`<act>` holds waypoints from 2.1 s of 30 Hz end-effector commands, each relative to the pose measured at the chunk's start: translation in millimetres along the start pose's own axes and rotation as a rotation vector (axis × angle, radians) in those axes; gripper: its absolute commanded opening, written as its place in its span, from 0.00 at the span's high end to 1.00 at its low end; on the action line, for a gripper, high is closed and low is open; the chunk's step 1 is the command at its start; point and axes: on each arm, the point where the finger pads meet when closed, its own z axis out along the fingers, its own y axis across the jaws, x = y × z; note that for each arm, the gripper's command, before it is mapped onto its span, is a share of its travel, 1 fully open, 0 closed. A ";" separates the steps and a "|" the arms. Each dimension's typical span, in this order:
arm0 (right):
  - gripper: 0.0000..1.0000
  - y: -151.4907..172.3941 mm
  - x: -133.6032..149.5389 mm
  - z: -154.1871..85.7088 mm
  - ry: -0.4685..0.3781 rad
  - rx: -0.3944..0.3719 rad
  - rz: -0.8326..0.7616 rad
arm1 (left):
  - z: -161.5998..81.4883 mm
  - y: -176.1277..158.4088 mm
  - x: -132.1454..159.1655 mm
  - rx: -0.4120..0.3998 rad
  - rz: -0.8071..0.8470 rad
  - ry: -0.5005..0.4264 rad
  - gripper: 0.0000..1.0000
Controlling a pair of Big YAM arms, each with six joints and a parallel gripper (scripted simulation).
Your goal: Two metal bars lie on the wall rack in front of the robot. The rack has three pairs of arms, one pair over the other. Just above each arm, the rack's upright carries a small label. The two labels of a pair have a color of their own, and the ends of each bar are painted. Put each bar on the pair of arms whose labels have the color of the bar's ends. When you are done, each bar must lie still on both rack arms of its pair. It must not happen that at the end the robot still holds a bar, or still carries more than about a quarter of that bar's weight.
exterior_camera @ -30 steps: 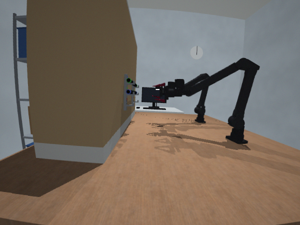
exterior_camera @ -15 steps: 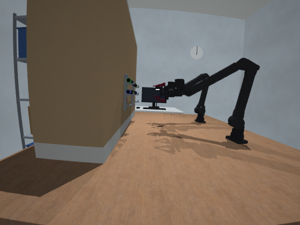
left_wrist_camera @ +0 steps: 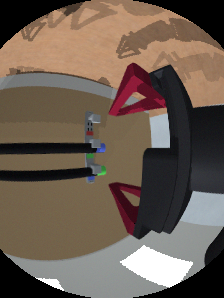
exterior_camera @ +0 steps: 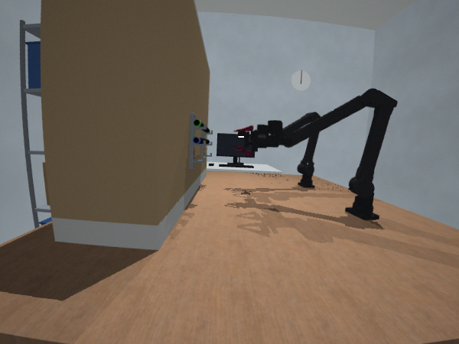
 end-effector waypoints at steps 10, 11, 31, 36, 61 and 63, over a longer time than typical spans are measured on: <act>0.00 -1.1 -9.4 -0.1 -0.013 0.016 -0.002 | 6.9 38.3 -11.5 -0.081 -0.028 -0.012 0.00; 0.00 -1.1 -9.6 -0.1 -0.013 0.016 -0.002 | 7.0 39.1 -11.8 -0.083 -0.028 -0.012 0.00; 0.00 0.0 -11.0 0.3 -0.015 0.015 -0.002 | 11.1 55.4 -15.5 -0.105 -0.037 -0.014 0.00; 0.00 0.1 -11.1 0.3 -0.015 0.015 -0.002 | 11.7 57.4 -15.9 -0.107 -0.038 -0.014 0.00; 0.00 0.2 -11.2 0.5 -0.015 0.015 -0.002 | 11.8 58.1 -15.8 -0.107 -0.039 -0.014 0.00; 0.00 0.2 -11.2 0.5 -0.015 0.015 -0.002 | 11.8 58.0 -15.8 -0.107 -0.039 -0.014 0.00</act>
